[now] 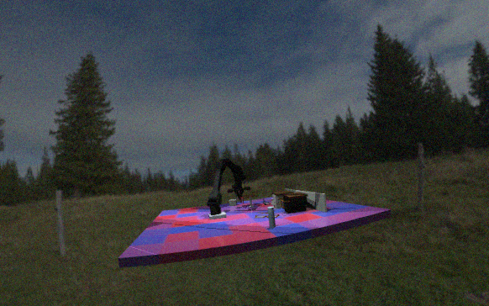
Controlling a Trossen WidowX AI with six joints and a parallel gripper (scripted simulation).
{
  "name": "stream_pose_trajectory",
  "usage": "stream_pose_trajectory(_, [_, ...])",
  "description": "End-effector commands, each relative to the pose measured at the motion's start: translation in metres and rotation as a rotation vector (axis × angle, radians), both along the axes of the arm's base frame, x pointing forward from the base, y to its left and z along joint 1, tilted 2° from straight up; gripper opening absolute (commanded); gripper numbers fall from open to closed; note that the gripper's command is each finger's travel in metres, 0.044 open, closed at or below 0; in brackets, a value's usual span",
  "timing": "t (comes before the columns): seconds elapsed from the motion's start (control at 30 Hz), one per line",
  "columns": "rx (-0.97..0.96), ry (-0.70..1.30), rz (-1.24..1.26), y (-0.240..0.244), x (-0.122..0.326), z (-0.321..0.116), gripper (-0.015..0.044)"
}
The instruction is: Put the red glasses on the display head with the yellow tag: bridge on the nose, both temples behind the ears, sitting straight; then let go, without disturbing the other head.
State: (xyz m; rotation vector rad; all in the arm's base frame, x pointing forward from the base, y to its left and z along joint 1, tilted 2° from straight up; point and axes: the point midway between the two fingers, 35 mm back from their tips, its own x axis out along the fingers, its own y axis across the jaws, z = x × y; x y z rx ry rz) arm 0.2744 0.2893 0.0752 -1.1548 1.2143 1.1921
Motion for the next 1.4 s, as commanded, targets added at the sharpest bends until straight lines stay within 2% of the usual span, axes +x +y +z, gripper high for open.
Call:
stream_pose_trajectory(0.0, [0.004, 0.004, 0.000, 0.005, -0.002, 0.000, 0.0000])
stream_pose_trajectory(1.37, [0.005, 0.004, 0.000, 0.017, -0.005, 0.001, 0.0000])
